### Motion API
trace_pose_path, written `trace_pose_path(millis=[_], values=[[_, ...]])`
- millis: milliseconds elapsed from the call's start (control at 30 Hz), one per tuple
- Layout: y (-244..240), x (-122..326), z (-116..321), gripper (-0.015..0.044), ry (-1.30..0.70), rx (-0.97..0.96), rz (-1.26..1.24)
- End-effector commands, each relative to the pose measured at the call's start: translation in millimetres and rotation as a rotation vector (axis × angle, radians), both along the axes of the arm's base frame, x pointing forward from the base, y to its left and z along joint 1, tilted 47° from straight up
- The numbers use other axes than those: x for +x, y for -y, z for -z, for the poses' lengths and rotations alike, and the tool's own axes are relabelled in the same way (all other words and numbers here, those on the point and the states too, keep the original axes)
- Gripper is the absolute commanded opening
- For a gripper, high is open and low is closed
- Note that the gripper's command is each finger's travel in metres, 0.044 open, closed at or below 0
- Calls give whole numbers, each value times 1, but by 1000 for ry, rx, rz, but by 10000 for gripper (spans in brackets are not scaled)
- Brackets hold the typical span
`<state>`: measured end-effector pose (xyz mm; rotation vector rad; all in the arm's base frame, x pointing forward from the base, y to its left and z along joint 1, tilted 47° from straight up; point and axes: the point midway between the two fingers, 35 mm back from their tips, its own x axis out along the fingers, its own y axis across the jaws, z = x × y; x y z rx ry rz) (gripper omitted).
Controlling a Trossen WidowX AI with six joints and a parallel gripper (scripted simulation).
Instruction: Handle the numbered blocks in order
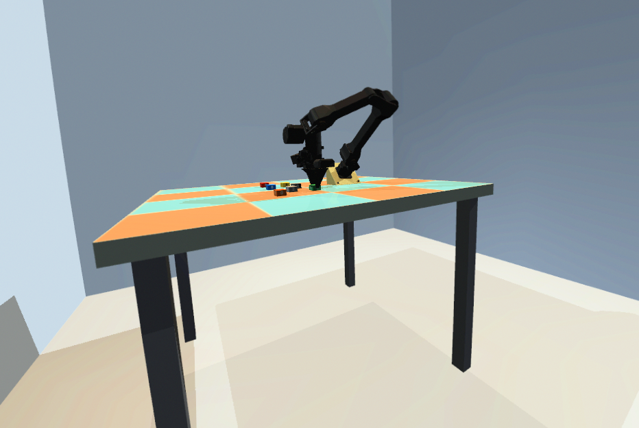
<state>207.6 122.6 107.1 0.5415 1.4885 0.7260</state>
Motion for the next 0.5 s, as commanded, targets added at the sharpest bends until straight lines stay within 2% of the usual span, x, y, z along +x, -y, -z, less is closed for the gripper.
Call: trace_pose_path(millis=[0, 267, 467], values=[[-2, 0, 2, 120, -1, 3, 1], [-2, 0, 2, 120, -1, 3, 1], [-2, 0, 2, 278, -1, 3, 1]])
